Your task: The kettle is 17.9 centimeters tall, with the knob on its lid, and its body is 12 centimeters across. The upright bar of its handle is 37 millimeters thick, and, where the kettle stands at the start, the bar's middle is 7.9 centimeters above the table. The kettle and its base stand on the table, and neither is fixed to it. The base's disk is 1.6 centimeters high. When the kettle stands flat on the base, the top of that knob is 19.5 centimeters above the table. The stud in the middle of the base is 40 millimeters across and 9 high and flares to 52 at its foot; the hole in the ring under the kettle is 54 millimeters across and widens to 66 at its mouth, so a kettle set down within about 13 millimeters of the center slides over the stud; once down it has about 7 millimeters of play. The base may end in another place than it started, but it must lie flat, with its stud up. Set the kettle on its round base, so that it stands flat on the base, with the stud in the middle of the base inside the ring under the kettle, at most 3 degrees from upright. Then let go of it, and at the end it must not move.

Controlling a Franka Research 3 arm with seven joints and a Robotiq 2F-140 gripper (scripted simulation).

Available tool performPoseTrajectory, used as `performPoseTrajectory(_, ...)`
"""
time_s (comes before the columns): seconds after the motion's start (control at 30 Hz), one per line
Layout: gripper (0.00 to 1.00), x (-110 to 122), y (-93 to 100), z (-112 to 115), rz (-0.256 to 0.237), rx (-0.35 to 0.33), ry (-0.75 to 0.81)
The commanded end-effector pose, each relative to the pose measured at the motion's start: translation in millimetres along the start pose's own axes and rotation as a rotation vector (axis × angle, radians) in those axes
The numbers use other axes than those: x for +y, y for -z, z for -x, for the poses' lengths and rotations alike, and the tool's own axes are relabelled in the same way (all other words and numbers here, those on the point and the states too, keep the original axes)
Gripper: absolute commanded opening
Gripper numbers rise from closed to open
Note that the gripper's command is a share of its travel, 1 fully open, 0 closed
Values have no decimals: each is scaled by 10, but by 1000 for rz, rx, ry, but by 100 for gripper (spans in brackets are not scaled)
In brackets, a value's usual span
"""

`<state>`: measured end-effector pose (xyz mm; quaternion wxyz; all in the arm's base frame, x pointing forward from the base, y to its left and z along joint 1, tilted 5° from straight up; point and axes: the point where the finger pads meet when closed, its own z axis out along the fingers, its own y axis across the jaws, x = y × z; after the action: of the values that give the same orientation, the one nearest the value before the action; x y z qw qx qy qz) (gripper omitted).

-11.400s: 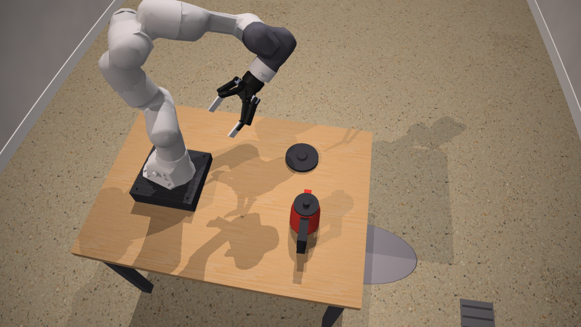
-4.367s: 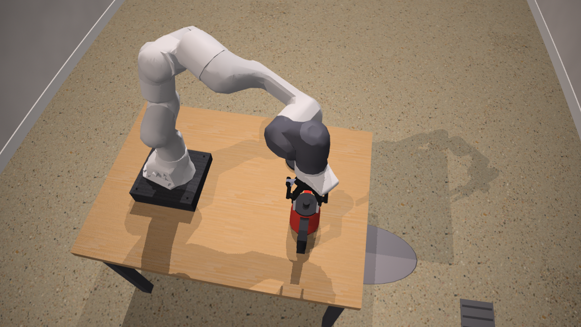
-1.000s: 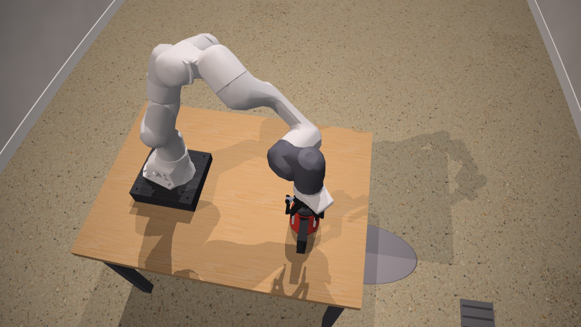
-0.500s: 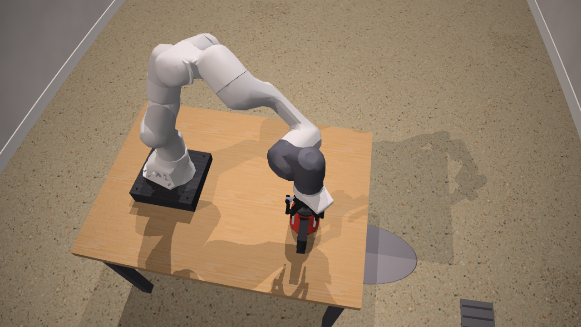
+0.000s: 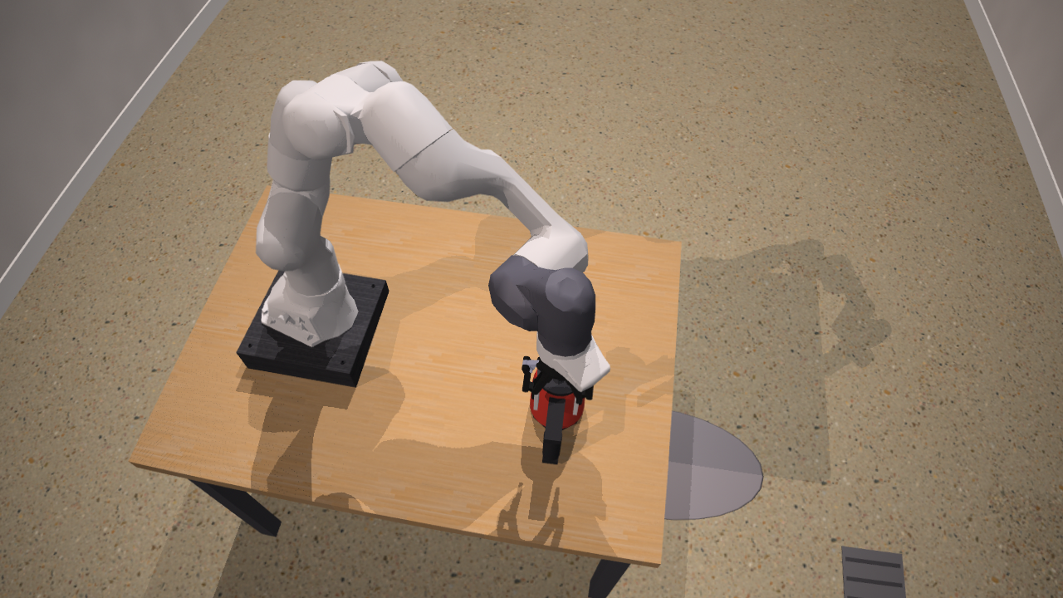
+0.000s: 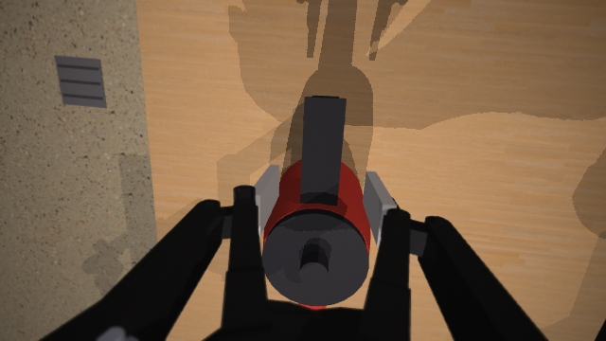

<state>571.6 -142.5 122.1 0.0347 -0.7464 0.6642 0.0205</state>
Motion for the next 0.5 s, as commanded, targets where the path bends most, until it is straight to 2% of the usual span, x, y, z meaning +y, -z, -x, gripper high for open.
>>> performPoseTrajectory(0.0, 47, -13, -5, 39, -2, -2, 1)
performPoseTrajectory(0.47, 47, -21, -5, 55, -2, -2, 1)
